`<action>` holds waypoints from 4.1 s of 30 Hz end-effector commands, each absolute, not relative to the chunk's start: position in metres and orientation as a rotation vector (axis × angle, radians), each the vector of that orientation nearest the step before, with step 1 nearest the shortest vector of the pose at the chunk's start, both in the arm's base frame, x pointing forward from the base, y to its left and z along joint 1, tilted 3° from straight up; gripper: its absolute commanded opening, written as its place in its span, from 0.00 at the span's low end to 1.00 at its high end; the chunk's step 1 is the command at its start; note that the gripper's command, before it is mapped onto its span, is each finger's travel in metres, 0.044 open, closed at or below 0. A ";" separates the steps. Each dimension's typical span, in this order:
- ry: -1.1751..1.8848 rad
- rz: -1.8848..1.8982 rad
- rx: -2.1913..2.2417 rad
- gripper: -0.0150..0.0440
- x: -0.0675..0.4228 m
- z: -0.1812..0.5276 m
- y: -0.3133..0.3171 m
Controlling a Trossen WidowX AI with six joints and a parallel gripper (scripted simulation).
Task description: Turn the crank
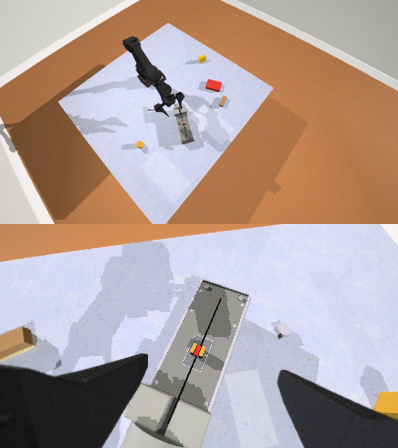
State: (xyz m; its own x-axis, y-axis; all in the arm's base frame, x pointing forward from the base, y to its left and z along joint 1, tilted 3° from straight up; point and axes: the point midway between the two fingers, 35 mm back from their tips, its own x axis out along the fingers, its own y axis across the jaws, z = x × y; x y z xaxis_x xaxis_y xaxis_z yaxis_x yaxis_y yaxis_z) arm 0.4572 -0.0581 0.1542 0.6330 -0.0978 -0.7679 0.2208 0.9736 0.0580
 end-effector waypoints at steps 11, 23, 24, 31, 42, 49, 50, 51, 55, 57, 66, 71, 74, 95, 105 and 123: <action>0.839 -0.342 0.205 1.00 0.396 0.156 -0.007; 0.759 -0.446 0.250 1.00 0.347 0.151 0.015; 0.759 -0.446 0.250 1.00 0.347 0.151 0.015; 0.759 -0.446 0.250 1.00 0.349 0.124 0.017; 0.759 -0.446 0.250 1.00 0.349 0.096 0.018; 0.759 -0.446 0.250 1.00 0.351 0.084 0.019; 0.759 -0.446 0.250 1.00 0.351 0.083 0.019; 0.759 -0.446 0.250 1.00 0.351 0.081 0.019; 0.759 -0.446 0.250 1.00 0.351 0.075 0.020; 0.759 -0.446 0.250 1.00 0.351 0.071 0.020; 0.759 -0.446 0.250 1.00 0.351 0.057 0.021; 0.759 -0.446 0.250 1.00 0.350 0.049 0.021; 0.759 -0.446 0.250 1.00 0.350 0.045 0.021; 0.759 -0.446 0.250 0.25 0.350 0.041 0.021; 0.759 -0.446 0.250 0.25 0.349 0.041 0.022; 0.759 -0.446 0.250 0.25 0.353 0.049 0.027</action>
State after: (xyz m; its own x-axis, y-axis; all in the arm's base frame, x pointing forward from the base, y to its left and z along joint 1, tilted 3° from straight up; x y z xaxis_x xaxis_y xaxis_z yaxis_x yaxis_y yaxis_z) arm 0.3503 0.0224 0.0438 0.6286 -0.3017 -0.7169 0.4778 0.8771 0.0498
